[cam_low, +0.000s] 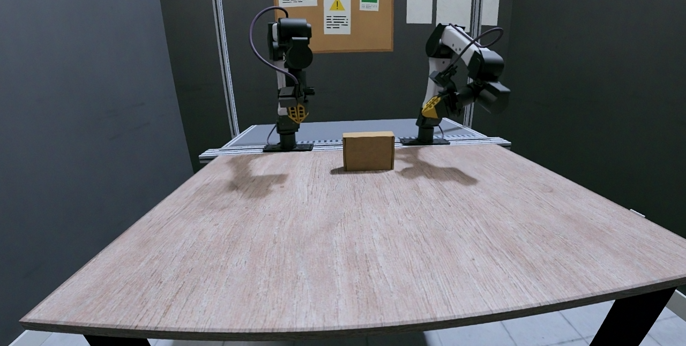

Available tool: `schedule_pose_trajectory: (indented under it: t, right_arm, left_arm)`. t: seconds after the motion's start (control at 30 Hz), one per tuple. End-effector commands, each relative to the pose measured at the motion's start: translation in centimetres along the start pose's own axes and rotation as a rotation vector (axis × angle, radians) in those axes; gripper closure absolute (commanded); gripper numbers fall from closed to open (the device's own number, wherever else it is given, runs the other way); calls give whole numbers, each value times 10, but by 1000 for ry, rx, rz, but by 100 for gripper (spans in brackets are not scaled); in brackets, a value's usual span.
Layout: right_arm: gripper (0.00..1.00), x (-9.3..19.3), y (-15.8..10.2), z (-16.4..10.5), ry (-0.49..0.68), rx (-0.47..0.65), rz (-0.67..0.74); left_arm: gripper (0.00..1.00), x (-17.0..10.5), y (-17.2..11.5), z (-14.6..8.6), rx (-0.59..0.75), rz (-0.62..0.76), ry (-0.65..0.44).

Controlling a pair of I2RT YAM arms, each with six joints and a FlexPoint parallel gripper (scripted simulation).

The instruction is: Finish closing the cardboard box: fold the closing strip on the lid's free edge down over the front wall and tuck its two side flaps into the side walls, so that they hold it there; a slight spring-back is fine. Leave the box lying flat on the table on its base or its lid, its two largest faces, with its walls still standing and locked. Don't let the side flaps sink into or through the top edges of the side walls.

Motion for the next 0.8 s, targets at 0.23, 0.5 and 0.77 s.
schedule_pose_trajectory:
  t: [0.23,0.5,0.77]
  right_arm:
    - [100,-3,-6,-6,2,-5,-4]
    - [100,-3,-6,-6,2,-5,-4]
    - [100,-3,-6,-6,2,-5,-4]
  left_arm:
    - [100,-8,12,2,127,-169,152]
    - [100,-11,17,3,198,-284,228]
    - [100,-12,28,3,272,-384,325]
Point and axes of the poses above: on each arm, the point where the finger pads meet when closed, its own z axis out along the fingers, its own x axis across the jaws, y = z × x, the point moved 6 cm from there along -z, back along the fingers, and after that the axes turned 7 degrees about -z, right-handed, at the moved point
